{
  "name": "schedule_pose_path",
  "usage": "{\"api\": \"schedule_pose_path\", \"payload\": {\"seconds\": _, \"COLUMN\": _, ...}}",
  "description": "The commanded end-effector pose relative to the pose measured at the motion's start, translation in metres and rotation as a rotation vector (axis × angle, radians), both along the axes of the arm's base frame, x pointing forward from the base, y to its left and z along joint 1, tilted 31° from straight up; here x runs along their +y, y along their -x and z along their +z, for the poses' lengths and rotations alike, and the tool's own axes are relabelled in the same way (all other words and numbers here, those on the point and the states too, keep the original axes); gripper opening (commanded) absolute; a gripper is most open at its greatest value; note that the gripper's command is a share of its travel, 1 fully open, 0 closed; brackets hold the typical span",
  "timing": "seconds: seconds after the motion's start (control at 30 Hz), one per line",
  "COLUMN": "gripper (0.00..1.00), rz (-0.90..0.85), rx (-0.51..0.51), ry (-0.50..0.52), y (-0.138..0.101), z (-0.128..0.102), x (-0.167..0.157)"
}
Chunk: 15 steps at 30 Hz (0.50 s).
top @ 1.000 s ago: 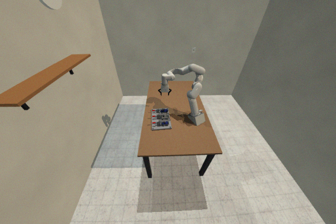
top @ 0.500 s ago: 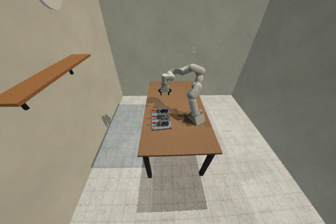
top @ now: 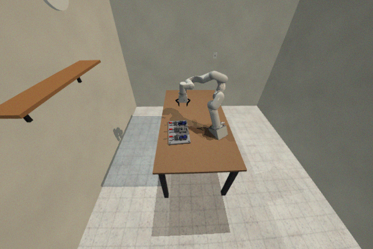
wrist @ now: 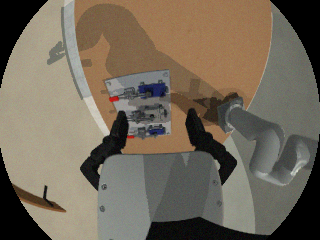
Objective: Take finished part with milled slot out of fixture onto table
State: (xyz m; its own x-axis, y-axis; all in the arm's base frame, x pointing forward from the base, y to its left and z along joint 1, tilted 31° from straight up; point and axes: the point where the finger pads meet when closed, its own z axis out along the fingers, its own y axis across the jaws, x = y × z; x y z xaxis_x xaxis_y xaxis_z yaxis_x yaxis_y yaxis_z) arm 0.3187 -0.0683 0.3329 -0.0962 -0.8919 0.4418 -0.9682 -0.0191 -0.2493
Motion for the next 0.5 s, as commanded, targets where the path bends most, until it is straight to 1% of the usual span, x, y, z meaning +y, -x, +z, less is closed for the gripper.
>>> {"api": "schedule_pose_path", "payload": {"seconds": 0.0, "gripper": 1.0, "rz": 0.001, "rx": -0.003, "ry": 0.0, "y": -0.0005, "z": 0.0013, "x": 0.0002}}
{"api": "schedule_pose_path", "payload": {"seconds": 0.47, "gripper": 1.0, "rz": 0.021, "rx": 0.008, "ry": 0.005, "y": -0.0016, "z": 0.0, "x": 0.0021}}
